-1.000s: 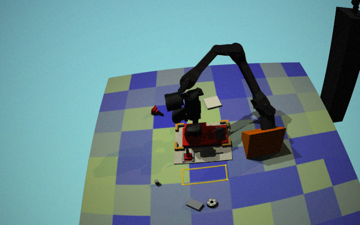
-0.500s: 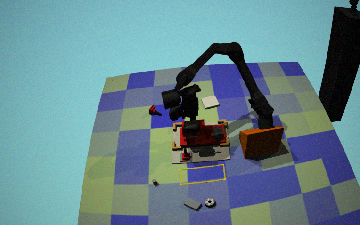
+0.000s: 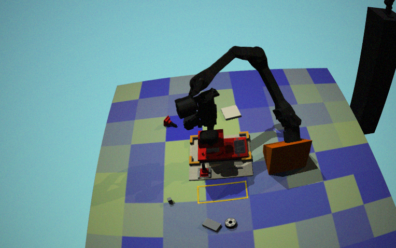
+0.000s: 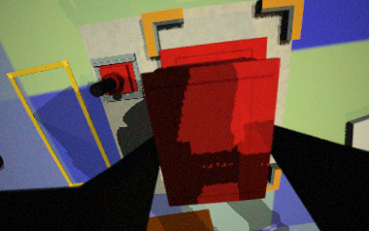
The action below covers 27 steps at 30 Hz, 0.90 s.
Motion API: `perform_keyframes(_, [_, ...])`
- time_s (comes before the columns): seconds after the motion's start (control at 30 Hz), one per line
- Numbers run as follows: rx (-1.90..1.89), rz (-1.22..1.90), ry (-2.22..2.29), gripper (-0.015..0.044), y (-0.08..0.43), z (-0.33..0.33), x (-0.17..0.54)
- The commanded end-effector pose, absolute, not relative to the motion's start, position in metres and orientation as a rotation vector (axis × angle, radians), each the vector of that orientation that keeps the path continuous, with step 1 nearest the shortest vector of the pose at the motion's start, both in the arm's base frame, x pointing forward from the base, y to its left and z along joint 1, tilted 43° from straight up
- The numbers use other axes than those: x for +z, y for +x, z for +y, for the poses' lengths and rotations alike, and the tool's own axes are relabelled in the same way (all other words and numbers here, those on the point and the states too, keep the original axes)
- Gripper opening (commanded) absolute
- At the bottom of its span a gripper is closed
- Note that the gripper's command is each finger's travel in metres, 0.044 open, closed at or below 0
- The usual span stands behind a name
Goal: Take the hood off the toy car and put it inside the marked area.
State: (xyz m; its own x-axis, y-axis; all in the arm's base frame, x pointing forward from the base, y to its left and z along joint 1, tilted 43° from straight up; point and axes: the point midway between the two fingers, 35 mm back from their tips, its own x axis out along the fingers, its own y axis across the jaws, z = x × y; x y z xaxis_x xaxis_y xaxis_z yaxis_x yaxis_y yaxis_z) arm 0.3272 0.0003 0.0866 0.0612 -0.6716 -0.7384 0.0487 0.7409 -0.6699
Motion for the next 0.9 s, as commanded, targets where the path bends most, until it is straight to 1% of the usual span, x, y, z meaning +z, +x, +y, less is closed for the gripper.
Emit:
perform_keyframes(0.0, [-0.570, 1.412, -0.546, 0.0000, 0.331, 0.023, 0.074])
perform_keyframes(0.3, [-0.558, 1.415, -0.538, 0.0000, 0.329, 0.074, 0.033])
perform_keyframes(0.63, [-0.563, 1.414, -0.536, 0.0000, 0.312, 0.127, -0.014])
perform_keyframes(0.87, [-0.577, 1.409, -0.537, 0.0000, 0.300, 0.148, -0.035])
